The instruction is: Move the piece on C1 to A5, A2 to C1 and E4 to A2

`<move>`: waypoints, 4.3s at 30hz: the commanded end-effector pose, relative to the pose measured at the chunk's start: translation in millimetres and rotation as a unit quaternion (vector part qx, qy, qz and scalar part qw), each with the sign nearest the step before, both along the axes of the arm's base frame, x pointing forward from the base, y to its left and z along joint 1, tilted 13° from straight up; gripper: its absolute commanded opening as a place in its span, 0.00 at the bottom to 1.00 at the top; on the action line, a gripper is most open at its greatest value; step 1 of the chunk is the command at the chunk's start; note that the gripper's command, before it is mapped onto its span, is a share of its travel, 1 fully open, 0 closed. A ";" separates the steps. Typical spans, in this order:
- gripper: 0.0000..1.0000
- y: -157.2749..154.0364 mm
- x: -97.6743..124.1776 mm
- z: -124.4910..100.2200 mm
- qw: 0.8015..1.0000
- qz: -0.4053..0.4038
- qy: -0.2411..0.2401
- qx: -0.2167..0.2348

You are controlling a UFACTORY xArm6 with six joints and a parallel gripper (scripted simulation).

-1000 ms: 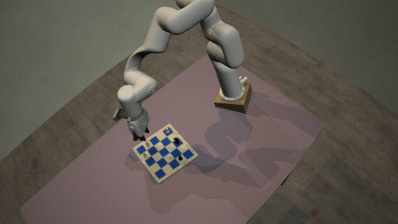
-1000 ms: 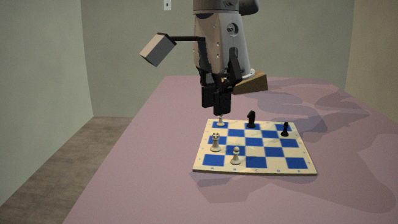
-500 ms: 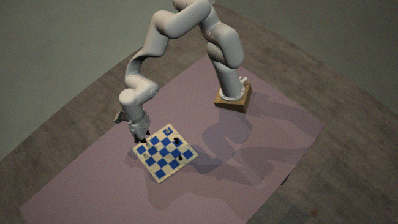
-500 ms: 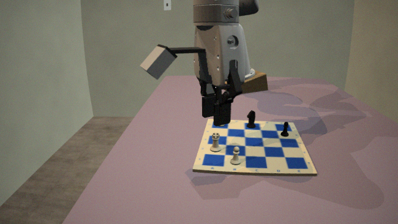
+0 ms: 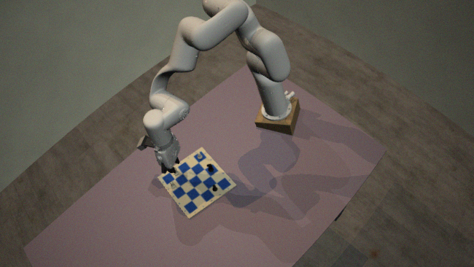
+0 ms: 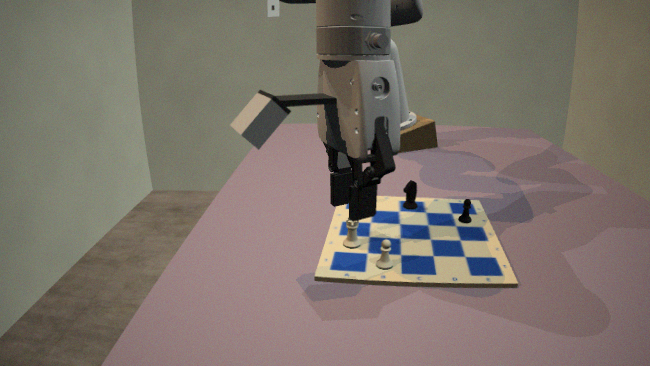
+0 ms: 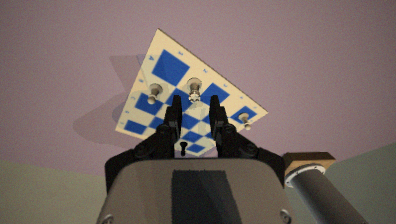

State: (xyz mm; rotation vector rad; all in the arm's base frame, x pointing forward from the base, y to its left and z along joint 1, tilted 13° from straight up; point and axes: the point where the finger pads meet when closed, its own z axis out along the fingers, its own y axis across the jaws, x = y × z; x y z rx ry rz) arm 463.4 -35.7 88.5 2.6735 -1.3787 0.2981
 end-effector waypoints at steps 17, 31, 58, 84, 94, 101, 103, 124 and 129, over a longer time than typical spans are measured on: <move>0.37 -0.7 1.9 -3.5 1.000 0.000 -0.002 0.000; 0.37 -0.7 1.9 -3.5 1.000 0.000 -0.002 0.000; 0.37 -0.8 3.2 -3.3 1.000 0.000 -0.002 0.000; 0.37 -0.8 3.5 -3.2 1.000 0.000 -0.002 0.000; 0.37 -0.8 3.5 -3.2 1.000 0.000 -0.002 0.000; 0.37 -0.8 3.5 -3.3 1.000 0.000 -0.002 0.000; 0.37 -0.9 3.6 -3.8 1.000 0.000 -0.002 0.000; 0.37 -6.3 7.0 -30.9 1.000 0.000 -0.002 0.000; 0.37 -6.8 7.3 -33.4 1.000 0.000 -0.002 0.000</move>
